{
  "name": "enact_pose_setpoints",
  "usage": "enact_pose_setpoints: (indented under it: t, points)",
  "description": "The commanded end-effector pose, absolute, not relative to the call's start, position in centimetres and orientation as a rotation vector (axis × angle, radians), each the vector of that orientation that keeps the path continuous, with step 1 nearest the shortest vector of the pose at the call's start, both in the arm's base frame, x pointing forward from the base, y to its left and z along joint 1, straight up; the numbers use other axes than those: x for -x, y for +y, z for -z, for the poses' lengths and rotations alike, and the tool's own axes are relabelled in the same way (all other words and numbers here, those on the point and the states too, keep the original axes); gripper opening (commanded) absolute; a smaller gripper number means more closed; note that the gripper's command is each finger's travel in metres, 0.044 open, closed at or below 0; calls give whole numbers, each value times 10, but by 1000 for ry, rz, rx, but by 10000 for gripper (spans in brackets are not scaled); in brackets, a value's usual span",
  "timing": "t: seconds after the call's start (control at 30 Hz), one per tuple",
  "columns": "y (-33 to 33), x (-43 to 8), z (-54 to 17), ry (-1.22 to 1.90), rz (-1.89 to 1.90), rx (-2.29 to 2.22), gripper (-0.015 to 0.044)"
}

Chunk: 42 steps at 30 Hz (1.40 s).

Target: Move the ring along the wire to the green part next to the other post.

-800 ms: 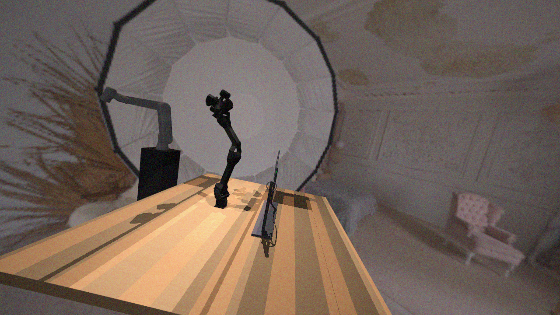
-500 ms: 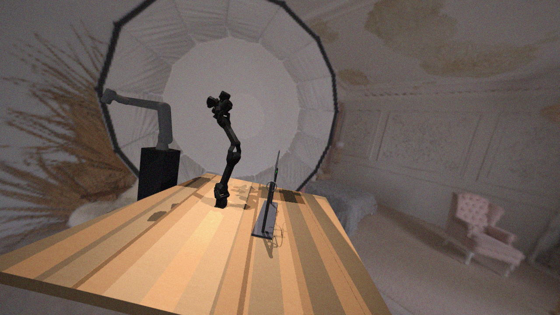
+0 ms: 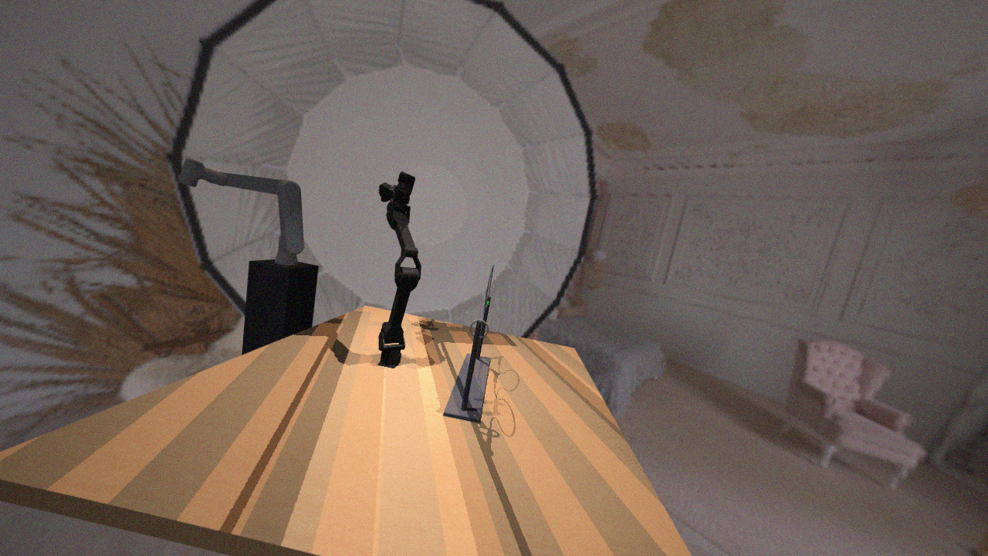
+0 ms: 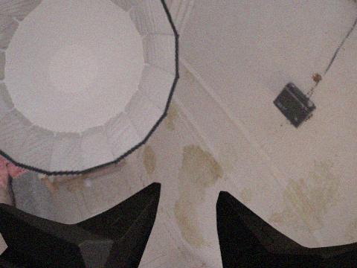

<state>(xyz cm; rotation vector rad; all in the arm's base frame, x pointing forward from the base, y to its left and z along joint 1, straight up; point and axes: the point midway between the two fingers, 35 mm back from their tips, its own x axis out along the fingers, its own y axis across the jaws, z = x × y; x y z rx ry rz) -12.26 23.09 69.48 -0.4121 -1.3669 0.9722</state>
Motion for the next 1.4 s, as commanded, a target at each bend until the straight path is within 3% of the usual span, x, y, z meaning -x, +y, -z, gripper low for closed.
enact_pose_setpoints:
  t: [0.0, 0.73, 1.37]
  points:
    - [249, 106, -688, -1338, -914, 470, 160]
    - [305, -58, -653, -1090, -476, 800, 160]
    - [256, -225, -619, -820, -80, 1026, 160]
